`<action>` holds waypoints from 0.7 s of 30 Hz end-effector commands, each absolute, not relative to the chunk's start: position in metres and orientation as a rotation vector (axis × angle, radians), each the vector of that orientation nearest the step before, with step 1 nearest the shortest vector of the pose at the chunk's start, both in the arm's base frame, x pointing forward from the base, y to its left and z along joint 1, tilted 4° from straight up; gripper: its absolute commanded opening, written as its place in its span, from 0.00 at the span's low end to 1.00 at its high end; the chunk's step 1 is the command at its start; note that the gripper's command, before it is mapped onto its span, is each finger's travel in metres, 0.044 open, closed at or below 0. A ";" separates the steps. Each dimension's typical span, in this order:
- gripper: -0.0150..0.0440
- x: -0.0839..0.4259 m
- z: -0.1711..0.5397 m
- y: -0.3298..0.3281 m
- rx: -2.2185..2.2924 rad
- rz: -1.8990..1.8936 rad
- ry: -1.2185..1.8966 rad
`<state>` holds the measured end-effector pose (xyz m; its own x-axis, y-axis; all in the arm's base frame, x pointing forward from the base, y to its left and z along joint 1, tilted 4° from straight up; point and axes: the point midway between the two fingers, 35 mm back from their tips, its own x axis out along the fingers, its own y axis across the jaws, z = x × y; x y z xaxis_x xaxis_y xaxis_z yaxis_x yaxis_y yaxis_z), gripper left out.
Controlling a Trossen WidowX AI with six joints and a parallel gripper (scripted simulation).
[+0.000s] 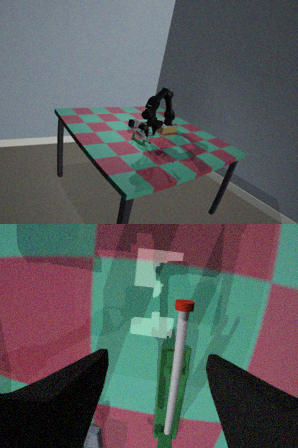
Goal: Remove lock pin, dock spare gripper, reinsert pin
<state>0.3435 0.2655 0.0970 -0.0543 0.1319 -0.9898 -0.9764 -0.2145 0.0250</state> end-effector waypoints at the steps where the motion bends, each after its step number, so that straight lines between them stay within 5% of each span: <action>1: 0.64 0.355 0.123 0.237 -1.253 1.424 0.983; 3: 0.56 0.361 0.144 0.214 -1.271 1.397 0.947; 13: 0.56 0.363 0.149 0.206 -1.278 1.387 0.935; 21: 0.56 0.368 0.086 0.211 -1.278 1.387 0.935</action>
